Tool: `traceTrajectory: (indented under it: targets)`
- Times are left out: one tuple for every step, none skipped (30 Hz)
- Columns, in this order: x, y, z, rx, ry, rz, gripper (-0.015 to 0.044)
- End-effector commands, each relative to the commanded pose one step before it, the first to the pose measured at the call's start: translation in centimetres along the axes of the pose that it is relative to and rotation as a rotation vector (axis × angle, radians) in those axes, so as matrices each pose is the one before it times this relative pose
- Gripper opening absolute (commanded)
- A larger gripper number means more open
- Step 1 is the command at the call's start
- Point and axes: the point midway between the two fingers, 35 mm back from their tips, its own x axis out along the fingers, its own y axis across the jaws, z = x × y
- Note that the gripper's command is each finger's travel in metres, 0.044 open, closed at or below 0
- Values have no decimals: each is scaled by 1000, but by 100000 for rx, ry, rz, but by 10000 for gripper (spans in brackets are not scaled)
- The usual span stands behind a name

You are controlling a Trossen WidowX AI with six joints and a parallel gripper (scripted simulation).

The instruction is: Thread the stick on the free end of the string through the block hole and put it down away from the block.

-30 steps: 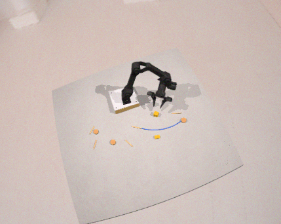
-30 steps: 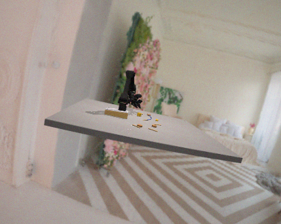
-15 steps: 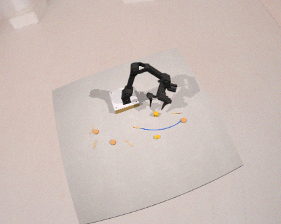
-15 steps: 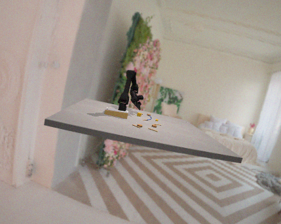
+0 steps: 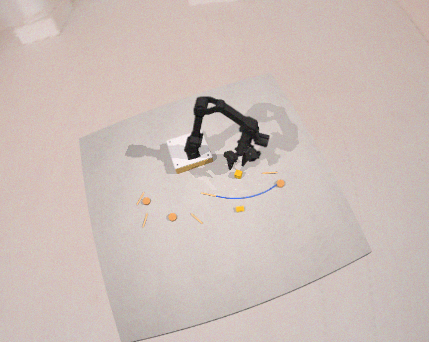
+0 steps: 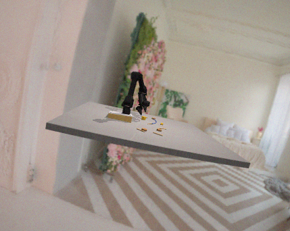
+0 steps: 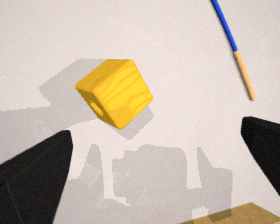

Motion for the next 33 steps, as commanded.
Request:
traceTrajectory:
  targets:
    - [806,-684,263,-67567,2548,22032,440]
    - [13,-65,6,-5000,-599,1332,440]
    - [10,-66,4,-4990,-692,1287,440]
    - [6,-67,2,-4990,-779,1230,440]
    - [3,-105,0,-4437,-1325,1785,440]
    - [-3,-68,-1,-5049,-919,1065,440]
    - [-6,-69,-4,-5047,-990,995,440]
    - [-10,-69,-6,-5066,-1055,920,440]
    - [-13,-70,-9,-5063,-1118,844,440]
    - [-16,-71,-12,-5061,-1173,762,440]
    - [-20,-71,-14,-5067,-1221,676,440]
    - [-23,-72,-17,-5073,-1264,587,440]
    - [-26,-72,-20,-5087,-1302,497,440]
    - [-29,-72,-23,-5102,-1336,404,440]
    - [-49,-107,-39,-4640,-2005,451,440]
    - [-36,-71,-28,-5156,-1334,199,440]
    - [-39,-70,-32,-5157,-1345,105,440]
    - [-42,-70,-35,-5162,-1346,11,440]
    - [-45,-69,-38,-5170,-1343,-83,440]
    - [-48,-68,-41,-5164,-1333,-177,440]
    - [-51,-67,-45,-5182,-1315,-269,440]
    - [-54,-66,-48,-5190,-1294,-361,440]
    - [-56,-64,-51,-5212,-1263,-449,440]
    - [-59,-63,-55,-5217,-1228,-536,440]
    - [-62,-61,-58,-5212,-1190,-621,440]
    - [-38,-35,-36,-5287,-683,-417,440]
    - [-32,-28,-31,-3235,-544,-372,440]
    - [-13,-11,-13,-1313,-216,-157,440]
    - [-2,-1,-2,-176,-29,-21,440]
    - [0,0,0,0,0,0,440]
    - [0,0,0,0,0,0,440]
    - [0,0,0,0,0,0,440]
    - [0,0,0,0,0,0,440]
